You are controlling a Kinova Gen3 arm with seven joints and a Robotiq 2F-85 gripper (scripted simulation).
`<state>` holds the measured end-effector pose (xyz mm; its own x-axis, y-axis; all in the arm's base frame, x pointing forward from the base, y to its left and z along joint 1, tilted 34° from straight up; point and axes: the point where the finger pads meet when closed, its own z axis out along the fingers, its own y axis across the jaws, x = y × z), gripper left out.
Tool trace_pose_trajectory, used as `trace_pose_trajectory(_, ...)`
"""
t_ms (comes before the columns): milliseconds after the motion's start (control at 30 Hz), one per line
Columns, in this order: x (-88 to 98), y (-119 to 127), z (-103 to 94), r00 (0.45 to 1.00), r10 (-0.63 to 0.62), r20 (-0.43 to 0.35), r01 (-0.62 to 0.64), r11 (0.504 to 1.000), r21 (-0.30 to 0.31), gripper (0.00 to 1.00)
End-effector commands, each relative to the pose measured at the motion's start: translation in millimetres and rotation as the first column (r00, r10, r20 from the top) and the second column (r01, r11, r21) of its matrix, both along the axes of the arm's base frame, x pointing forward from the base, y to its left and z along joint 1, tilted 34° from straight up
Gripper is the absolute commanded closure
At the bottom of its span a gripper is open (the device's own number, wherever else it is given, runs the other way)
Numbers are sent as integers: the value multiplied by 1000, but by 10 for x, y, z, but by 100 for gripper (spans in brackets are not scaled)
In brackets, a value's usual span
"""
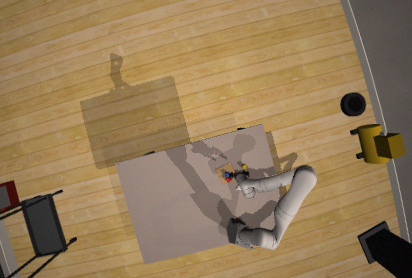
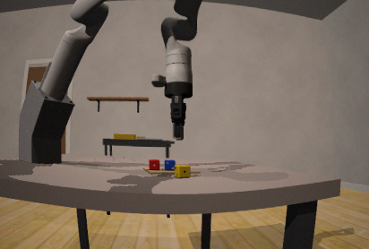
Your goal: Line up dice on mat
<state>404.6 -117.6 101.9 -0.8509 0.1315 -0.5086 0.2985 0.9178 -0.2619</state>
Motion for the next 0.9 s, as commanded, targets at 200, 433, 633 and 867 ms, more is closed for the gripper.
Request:
trace_pose_trajectory(200, 12, -86, 34, 953, -283, 105, 264, 950, 168, 0)
trace_pose_trajectory(433, 8, -129, 54, 892, -431, 138, 386, 884, 263, 0)
trace_pose_trajectory(633, 1, -181, 78, 790, -593, 157, 507, 776, 375, 0)
trace_pose_trajectory(867, -6, -230, 102, 666, -731, 152, 596, 643, 482, 0)
